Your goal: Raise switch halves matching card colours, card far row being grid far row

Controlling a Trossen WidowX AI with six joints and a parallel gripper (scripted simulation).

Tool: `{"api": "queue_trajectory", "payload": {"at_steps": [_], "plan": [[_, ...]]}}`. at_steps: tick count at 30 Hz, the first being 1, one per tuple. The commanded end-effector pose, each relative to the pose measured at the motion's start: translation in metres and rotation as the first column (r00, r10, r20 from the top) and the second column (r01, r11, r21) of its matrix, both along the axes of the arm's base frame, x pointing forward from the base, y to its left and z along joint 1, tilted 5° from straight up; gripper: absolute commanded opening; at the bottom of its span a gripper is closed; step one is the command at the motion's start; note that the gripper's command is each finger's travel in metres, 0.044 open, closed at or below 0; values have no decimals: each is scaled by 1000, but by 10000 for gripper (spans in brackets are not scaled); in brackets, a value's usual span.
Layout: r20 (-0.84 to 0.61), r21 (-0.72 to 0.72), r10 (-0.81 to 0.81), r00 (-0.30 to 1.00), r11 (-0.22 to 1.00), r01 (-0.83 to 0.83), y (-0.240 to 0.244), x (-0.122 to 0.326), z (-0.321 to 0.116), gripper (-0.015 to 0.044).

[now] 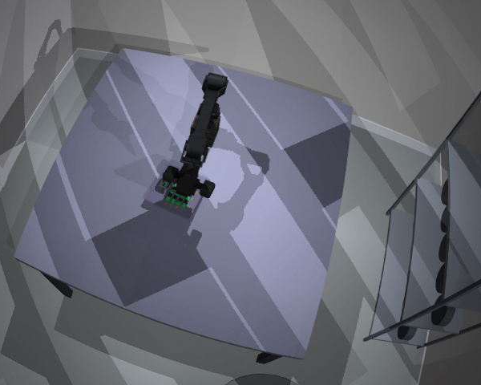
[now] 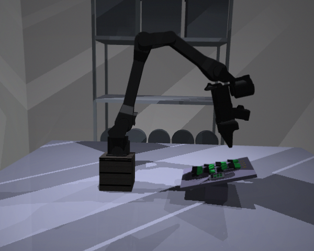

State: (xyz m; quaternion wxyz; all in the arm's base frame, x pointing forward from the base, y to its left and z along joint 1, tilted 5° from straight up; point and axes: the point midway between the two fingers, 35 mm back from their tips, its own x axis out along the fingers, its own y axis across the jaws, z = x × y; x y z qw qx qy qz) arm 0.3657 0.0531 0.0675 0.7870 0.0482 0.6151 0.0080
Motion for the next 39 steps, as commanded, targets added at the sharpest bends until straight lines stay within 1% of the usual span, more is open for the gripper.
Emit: {"api": "queue_trajectory", "payload": {"at_steps": [1,4,8,10,14,17,18,22,25,39], "plan": [[29,-1,-4,1000,1000,4,-1,0,21,0],[28,-2,-4,1000,1000,4,-10,-2,19,0],[27,-6,-4,1000,1000,4,-60,-18,11,0],[27,-7,-4,1000,1000,5,-68,-21,9,0],[29,-7,-4,1000,1000,5,-68,-20,7,0],[51,-8,-6,999,1000,7,-66,-13,-22,0],[53,-8,-6,999,1000,7,-66,-13,-24,0],[53,-8,-6,999,1000,7,-66,-13,-24,0],[54,-8,-6,999,1000,7,-65,-11,-33,0],[54,-8,-6,999,1000,7,-64,-6,-48,0]]}}
